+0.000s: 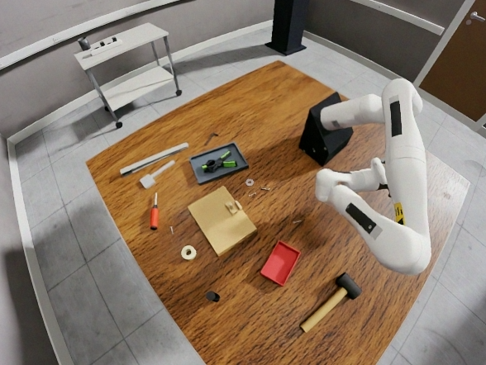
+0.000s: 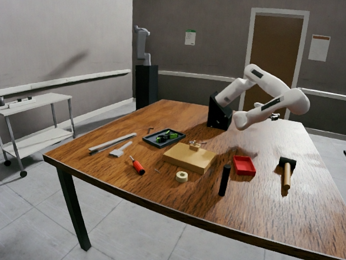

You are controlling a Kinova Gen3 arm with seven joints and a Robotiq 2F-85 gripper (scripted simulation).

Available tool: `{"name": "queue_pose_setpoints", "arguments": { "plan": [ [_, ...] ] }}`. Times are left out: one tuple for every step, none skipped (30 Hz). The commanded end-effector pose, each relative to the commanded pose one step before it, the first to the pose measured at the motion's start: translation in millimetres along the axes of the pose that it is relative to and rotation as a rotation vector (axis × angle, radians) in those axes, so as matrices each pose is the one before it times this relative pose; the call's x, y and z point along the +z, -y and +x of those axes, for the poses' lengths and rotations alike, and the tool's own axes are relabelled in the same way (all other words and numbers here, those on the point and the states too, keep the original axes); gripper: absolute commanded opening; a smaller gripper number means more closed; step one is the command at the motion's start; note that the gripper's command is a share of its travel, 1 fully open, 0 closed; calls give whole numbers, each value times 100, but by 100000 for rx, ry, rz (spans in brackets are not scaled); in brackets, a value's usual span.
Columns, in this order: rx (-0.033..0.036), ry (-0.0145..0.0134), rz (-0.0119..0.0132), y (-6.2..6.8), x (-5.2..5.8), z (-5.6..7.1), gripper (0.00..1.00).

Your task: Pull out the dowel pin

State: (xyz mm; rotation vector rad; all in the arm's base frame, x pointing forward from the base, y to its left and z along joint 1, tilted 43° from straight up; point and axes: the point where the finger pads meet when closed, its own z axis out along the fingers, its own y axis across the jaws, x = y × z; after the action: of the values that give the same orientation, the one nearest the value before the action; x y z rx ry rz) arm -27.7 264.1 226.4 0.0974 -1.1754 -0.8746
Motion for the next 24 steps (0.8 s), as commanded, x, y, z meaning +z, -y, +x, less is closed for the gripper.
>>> {"name": "queue_pose_setpoints", "arguments": {
  "plan": [
    [-37, -10, -18, -14, -4, 37, 100],
    [0, 0, 0, 0, 0, 0, 100],
    [0, 0, 0, 0, 0, 0, 100],
    [0, 0, 0, 0, 0, 0, 100],
    [0, 0, 0, 0, 0, 0, 100],
    [0, 0, 0, 0, 0, 0, 100],
    [0, 0, 0, 0, 0, 0, 100],
    [0, 0, 0, 0, 0, 0, 100],
    [0, 0, 0, 0, 0, 0, 100],
    [0, 0, 0, 0, 0, 0, 100],
    [0, 0, 0, 0, 0, 0, 100],
    [0, 0, 0, 0, 0, 0, 100],
    [0, 0, 0, 0, 0, 0, 100],
    [0, 0, 0, 0, 0, 0, 100],
    [0, 0, 0, 0, 0, 0, 100],
    [0, 0, 0, 0, 0, 0, 100],
    [0, 0, 0, 0, 0, 0, 100],
    [-1, 1, 0, 0, 0, 0, 10],
    [-3, 10, 2, 0, -4, 0, 10],
    [-7, 26, 5, 0, -10, 0, 10],
    [-14, 50, 10, 0, -19, 0, 10],
    [-23, 81, 17, 0, -30, 1, 10],
    [-33, 118, 24, 0, -44, 1, 10],
    [-45, 160, 33, 1, -60, 1, 10]
  ]
}}
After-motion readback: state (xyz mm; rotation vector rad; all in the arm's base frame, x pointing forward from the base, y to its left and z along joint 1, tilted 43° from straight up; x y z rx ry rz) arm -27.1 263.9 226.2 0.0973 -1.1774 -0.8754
